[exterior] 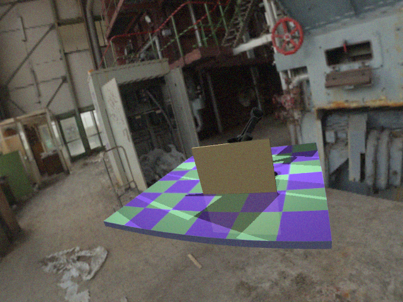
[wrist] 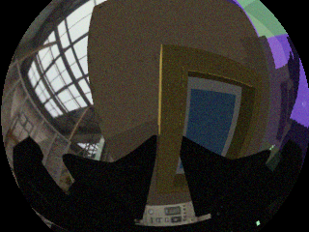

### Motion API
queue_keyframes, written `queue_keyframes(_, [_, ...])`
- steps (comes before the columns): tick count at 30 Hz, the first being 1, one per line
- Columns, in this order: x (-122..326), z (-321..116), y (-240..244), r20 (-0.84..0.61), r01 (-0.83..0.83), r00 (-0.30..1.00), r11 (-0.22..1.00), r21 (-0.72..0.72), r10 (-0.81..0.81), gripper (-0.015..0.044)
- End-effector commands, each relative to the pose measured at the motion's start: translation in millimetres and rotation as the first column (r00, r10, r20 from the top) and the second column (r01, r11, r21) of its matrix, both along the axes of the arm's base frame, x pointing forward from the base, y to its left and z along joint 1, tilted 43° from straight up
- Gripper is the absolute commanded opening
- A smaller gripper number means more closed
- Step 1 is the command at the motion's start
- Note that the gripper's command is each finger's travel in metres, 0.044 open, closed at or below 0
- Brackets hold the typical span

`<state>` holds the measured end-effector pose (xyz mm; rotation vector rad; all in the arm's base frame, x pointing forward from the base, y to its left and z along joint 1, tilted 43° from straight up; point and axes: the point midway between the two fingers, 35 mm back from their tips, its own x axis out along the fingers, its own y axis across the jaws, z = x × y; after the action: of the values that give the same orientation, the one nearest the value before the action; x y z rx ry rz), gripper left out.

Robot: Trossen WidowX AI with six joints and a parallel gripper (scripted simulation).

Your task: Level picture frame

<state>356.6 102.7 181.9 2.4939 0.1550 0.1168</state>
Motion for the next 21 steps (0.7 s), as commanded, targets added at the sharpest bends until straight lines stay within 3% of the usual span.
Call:
queue_keyframes(1, [0.0,0.4,0.6,0.001,-0.004,1.000,1.000,0.001,0.004,0.0081])
queue_keyframes(5, [0.0,0.4,0.6,0.001,-0.004,1.000,1.000,0.001,0.004,0.0055])
queue_keyframes(7, [0.0,0.4,0.6,0.001,-0.004,1.000,1.000,0.001,0.004,0.0002])
queue_keyframes(21, [0.2,1.1,-1.2,0.001,-0.004,1.000,1.000,0.001,0.004,0.0000])
